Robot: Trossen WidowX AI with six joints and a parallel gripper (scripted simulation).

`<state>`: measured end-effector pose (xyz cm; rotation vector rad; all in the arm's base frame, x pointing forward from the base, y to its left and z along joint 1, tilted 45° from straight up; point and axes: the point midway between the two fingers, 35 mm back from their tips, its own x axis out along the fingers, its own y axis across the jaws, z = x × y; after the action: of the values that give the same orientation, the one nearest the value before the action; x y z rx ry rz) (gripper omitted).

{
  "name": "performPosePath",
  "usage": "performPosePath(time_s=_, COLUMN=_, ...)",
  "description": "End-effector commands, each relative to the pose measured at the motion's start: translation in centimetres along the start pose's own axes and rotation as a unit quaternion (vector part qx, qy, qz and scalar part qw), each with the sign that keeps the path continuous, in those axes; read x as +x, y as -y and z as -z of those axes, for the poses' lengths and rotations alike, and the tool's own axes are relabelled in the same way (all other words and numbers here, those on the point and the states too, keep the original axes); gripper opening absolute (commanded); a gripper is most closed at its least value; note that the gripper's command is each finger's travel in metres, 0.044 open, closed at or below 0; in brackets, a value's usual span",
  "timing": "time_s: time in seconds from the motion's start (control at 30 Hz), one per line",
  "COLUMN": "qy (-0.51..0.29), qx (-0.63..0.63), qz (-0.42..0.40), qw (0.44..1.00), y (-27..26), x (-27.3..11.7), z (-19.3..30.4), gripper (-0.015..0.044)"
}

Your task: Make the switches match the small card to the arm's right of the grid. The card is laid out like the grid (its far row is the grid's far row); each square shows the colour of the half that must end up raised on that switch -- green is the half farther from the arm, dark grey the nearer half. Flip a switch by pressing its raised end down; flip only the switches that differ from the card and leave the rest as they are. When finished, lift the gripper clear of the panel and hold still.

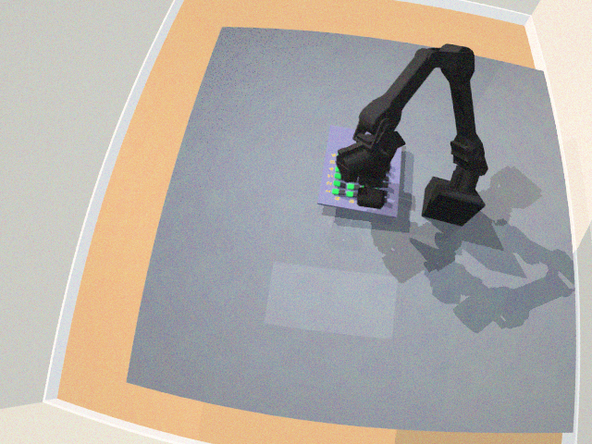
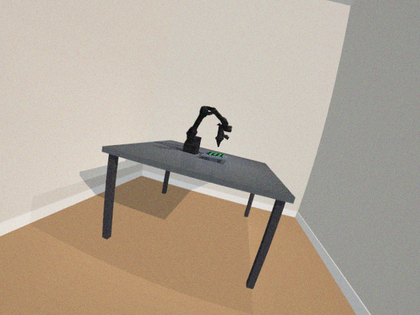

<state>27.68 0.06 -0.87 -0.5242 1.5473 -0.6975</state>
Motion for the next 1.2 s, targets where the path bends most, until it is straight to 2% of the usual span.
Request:
performPosePath(time_s=0.0, qy=-0.001, qx=0.017, qz=0.0, qw=1.0, y=-0.7, x=0.3, z=0.9, gripper=0.0)
performPosePath(time_s=0.1, qy=-0.002, qx=0.017, qz=0.0, qw=1.0, y=-0.7, x=0.5, z=0.9, gripper=0.0)
performPosePath(time_s=0.23, qy=-0.014, qx=0.017, qz=0.001, qw=1.0, y=-0.7, x=3.8, z=0.8, gripper=0.0)
performPosePath(time_s=1.17, qy=-0.014, qx=0.017, qz=0.001, qw=1.0, y=-0.6, x=6.2, z=0.8, gripper=0.0)
